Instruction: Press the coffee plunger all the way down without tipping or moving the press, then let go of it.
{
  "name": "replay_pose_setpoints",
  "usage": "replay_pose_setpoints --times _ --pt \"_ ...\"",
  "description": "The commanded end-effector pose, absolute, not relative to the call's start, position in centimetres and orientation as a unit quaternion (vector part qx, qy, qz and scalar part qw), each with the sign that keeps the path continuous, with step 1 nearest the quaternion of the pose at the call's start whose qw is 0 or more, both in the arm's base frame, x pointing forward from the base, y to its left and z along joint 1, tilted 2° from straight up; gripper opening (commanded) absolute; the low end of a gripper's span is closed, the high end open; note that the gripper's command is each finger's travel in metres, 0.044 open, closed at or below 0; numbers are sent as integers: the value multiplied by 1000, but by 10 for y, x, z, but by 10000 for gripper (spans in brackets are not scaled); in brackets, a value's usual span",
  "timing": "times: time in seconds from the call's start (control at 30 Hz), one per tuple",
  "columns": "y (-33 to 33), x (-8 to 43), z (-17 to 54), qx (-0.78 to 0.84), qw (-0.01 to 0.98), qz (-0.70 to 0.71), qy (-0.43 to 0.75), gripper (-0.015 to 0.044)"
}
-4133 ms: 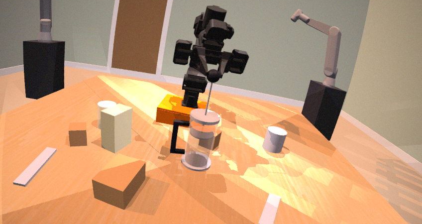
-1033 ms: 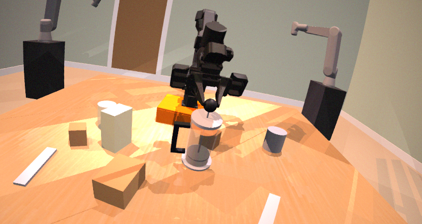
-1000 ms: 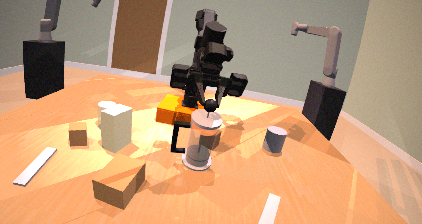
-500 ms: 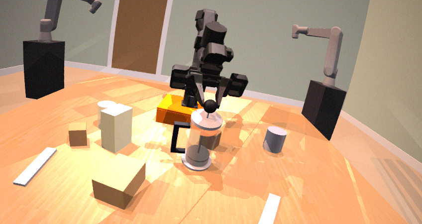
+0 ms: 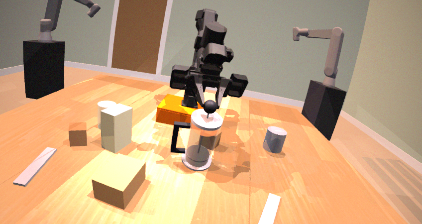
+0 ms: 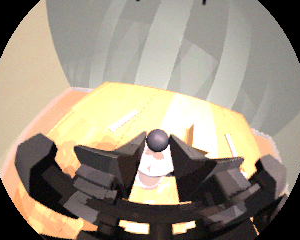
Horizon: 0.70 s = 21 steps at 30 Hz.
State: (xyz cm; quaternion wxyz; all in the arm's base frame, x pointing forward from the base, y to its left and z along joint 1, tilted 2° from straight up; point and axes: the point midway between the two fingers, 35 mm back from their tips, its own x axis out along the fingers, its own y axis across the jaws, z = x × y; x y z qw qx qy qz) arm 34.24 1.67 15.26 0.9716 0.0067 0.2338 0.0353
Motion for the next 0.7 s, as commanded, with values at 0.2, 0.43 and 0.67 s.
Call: replay_pose_setpoints --times 0.2,0.43,0.67 --pt "17 342 152 7 971 35 234 306" --pt "17 342 152 7 971 35 234 440" --pt "15 333 174 12 971 36 235 440"
